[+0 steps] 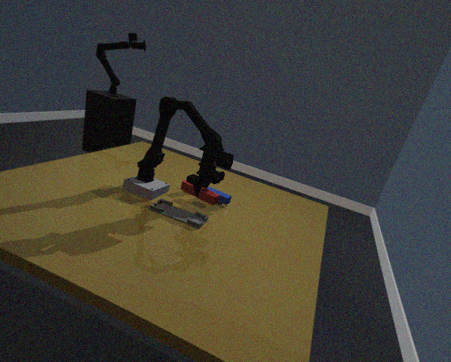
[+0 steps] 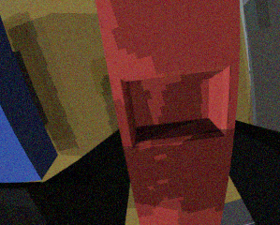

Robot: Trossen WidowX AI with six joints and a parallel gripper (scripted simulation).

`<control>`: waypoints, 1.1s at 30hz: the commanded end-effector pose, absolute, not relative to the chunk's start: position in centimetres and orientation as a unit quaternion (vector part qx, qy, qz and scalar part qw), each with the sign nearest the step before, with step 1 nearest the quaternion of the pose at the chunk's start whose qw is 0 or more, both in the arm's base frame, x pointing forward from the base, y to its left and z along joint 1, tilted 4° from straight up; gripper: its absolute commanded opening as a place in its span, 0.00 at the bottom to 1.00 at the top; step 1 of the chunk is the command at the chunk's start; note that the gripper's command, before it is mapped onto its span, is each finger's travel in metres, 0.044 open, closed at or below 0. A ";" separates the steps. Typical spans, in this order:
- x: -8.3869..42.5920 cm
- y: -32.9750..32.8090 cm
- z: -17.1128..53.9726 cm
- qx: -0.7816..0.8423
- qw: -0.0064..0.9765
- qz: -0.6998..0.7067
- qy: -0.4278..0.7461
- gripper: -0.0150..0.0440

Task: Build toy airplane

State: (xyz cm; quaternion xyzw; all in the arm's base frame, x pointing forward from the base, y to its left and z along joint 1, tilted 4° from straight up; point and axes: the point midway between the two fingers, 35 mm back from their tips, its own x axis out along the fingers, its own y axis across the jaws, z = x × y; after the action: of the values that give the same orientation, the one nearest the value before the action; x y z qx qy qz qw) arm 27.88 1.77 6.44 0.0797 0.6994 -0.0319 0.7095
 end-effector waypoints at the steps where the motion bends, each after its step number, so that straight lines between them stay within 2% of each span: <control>1: 28.0 1.7 8.2 0.078 0.715 -0.027 0.694 0.25; 20: 27.0 1.2 13.9 0.080 0.714 -0.030 0.695 0.25; 33: 27.6 -1.1 12.7 0.064 0.715 -0.017 0.696 0.25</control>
State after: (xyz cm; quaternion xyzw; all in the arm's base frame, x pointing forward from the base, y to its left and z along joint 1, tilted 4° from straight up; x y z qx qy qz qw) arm 27.49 -0.21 13.42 0.0697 0.6912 -0.0236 0.7189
